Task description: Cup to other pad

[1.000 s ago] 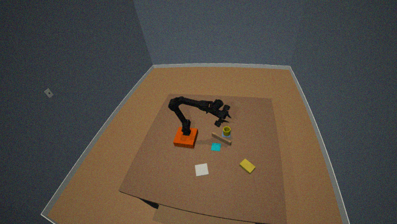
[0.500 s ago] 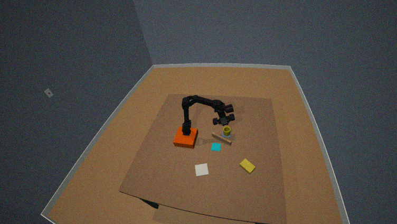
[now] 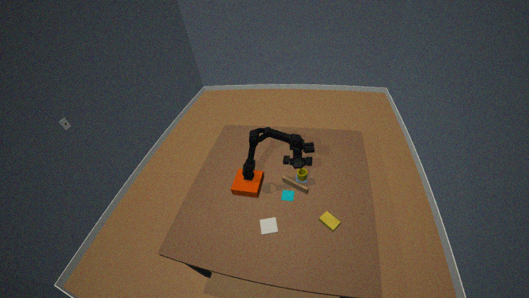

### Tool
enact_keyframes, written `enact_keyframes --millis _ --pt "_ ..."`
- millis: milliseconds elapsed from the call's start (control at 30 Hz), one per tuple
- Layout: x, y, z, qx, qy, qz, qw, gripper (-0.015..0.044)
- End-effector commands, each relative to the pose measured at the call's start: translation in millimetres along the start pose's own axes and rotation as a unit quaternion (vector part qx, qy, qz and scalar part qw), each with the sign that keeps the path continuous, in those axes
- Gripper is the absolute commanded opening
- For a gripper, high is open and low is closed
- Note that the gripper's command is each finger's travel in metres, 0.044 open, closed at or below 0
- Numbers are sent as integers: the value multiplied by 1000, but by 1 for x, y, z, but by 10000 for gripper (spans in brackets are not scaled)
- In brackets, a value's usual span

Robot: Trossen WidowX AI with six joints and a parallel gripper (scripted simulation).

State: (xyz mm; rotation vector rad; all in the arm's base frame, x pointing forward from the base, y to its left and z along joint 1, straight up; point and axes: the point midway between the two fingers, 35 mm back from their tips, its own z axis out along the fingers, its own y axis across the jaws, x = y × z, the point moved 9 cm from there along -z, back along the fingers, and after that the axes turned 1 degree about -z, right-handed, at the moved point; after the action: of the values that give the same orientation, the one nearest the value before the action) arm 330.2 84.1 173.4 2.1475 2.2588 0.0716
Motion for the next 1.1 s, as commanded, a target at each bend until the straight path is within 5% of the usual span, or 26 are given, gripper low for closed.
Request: enact_keyframes --millis 0,1067 --pt "0 1 7 7 -3 4 1000 167" --pt "-1 0 59 8 -3 4 1000 167"
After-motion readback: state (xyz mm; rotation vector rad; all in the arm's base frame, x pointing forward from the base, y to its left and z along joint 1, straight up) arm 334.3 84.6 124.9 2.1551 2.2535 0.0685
